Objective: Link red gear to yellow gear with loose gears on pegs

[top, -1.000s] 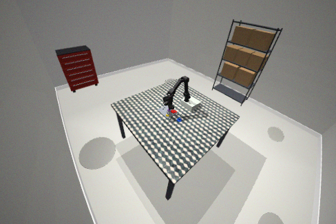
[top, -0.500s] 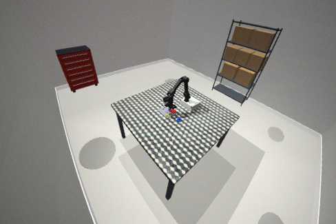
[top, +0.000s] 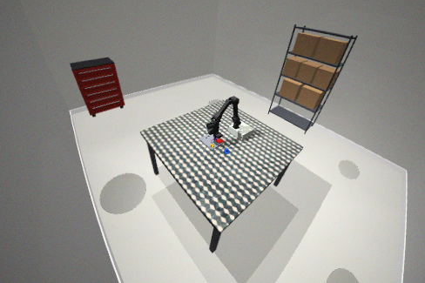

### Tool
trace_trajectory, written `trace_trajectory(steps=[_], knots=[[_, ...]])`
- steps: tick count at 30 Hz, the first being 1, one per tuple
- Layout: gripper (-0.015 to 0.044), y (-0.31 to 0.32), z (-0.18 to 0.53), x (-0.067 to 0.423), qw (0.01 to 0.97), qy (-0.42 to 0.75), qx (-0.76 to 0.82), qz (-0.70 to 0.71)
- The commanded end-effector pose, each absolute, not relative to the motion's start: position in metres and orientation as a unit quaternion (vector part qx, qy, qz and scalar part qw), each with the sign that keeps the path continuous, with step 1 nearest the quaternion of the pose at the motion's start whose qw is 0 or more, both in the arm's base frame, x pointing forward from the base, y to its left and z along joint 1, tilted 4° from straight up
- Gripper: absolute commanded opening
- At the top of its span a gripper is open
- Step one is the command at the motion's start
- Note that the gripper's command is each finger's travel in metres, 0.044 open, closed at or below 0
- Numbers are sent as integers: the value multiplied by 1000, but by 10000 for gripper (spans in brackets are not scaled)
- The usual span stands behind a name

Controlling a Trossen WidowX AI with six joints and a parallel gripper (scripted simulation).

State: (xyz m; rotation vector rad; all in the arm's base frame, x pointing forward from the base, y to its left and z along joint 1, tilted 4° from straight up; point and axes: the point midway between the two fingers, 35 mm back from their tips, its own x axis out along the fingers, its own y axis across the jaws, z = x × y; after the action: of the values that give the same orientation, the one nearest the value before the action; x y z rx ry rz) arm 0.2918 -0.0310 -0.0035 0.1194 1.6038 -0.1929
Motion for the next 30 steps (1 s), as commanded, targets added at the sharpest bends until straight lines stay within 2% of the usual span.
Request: trace_trajectory(steps=[1,12,30], knots=[[0,-31,-2,291,686,712,86,-119],[0,-33,-1,293,677,699,144,-180],[0,-33,-1,291,692,721,4,-34]])
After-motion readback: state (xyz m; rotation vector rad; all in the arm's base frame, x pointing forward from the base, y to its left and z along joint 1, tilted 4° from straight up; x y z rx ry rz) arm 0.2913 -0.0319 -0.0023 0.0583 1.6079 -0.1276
